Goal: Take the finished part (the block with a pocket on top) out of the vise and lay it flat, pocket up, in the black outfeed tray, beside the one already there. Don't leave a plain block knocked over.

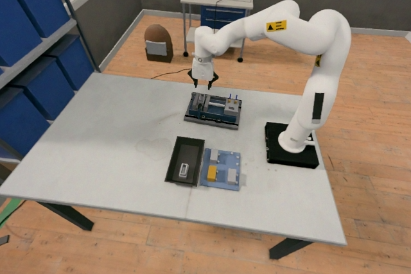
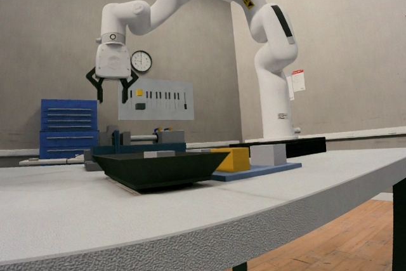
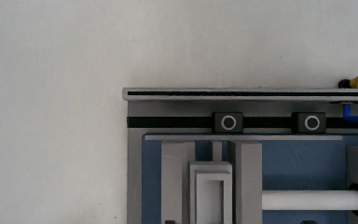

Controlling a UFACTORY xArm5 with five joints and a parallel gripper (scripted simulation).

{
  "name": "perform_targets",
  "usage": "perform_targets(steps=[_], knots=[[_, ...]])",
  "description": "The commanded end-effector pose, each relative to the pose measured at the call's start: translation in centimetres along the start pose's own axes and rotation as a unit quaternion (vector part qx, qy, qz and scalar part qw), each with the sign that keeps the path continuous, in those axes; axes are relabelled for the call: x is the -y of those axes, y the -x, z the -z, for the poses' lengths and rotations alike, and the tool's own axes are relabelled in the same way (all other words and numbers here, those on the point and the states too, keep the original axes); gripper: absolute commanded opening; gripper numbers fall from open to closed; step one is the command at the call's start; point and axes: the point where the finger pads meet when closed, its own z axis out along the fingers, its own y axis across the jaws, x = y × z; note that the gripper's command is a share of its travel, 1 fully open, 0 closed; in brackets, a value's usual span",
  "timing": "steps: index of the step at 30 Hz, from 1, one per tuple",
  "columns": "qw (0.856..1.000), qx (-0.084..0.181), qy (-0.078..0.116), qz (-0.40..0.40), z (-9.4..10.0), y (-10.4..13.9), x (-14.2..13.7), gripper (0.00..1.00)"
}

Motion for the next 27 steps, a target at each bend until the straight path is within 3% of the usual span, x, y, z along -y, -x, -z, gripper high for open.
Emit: perform_targets(steps=[1,27], knots=[[1.000,-0.001,-0.002,0.000,0.2,0.0,0.1,0.69],[1.000,-0.001,-0.002,0.000,-2.3,0.0,0.2,0.69]])
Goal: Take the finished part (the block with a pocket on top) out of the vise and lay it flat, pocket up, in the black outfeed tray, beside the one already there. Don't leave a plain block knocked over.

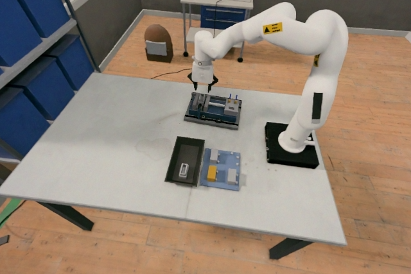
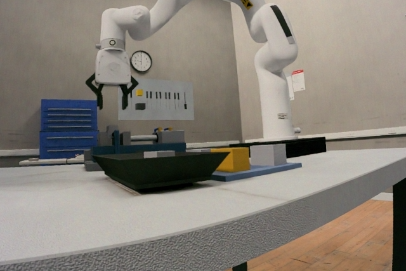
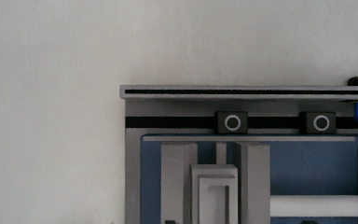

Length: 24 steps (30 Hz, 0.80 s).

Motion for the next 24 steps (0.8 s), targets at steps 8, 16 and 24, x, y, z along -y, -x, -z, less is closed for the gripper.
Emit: perform_targets(steps=[8,16,24], knots=[[1.000,-0.001,-0.002,0.000,-2.0,0.0,0.2,0.69],[1.000,-0.001,-0.002,0.000,-3.0,0.0,0.3,0.69],[1.000,-0.001,-0.002,0.000,-3.9,0.0,0.3,0.69]])
